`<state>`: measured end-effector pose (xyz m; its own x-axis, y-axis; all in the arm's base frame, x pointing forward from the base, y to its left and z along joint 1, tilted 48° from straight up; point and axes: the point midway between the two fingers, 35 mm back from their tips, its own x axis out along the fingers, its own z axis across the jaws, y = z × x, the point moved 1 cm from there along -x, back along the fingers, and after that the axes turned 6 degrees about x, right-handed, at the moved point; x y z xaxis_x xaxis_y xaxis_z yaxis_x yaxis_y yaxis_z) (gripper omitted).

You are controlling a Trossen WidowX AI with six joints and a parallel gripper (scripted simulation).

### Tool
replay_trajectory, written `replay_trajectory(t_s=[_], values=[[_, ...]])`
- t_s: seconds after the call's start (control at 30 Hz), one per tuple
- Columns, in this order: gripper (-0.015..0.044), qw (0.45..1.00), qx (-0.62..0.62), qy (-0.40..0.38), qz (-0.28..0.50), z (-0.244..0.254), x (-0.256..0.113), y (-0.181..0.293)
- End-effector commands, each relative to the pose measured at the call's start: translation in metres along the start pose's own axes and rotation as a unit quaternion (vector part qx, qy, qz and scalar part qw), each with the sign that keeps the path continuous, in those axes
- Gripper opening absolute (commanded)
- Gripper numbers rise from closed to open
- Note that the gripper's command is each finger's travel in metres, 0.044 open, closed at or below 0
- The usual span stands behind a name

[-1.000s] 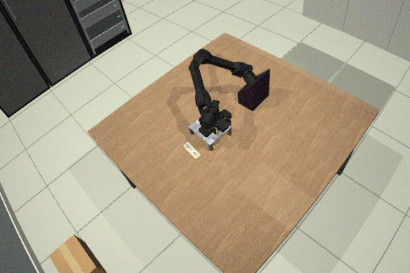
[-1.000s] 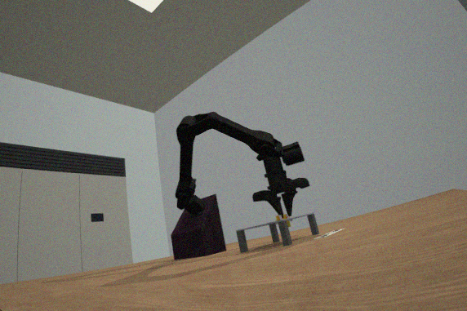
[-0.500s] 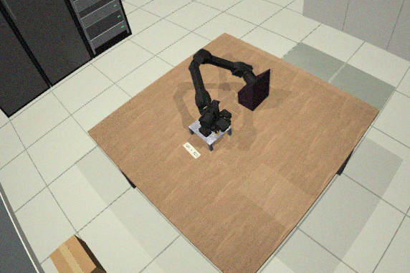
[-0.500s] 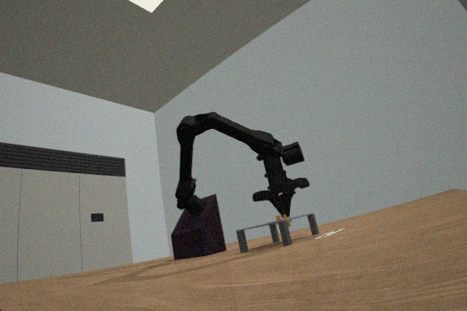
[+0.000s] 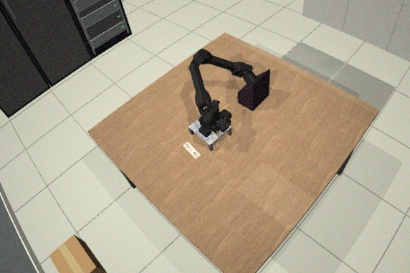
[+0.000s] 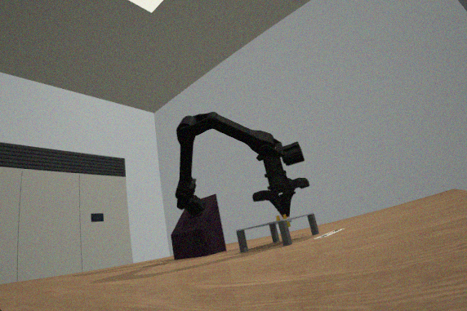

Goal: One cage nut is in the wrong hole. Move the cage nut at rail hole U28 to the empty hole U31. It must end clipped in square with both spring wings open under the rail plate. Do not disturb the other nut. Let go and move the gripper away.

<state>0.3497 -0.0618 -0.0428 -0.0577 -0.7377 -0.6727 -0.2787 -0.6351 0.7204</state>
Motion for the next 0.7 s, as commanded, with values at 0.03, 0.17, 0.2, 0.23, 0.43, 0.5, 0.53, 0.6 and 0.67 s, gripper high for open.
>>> replay_trajectory(t_s=[0.03,0.17,0.2,0.23,0.43,0.5,0.53,0.6,0.67], values=[[0.0025,1.0,0.0,0.0,0.0,0.0,0.0001,0.0001],[0.0025,1.0,-0.001,0.0,0.0,0.0002,0.0,0.0],[0.0025,1.0,-0.001,0.0,0.0,0.0004,0.0,0.0],[0.0025,1.0,-0.002,0.0,0.0,0.0005,-0.0001,0.0],[0.0025,1.0,-0.002,0.001,0.0,0.0012,-0.0001,0.0001],[0.0025,1.0,-0.003,0.001,0.0,0.0016,-0.0002,0.0002],[0.0025,1.0,-0.003,0.001,0.0,0.0018,-0.0002,0.0002],[0.0025,1.0,-0.003,0.001,0.0,0.002,-0.0002,0.0002],[0.0025,1.0,-0.003,0.001,0.0,0.0022,-0.0002,0.0002]])
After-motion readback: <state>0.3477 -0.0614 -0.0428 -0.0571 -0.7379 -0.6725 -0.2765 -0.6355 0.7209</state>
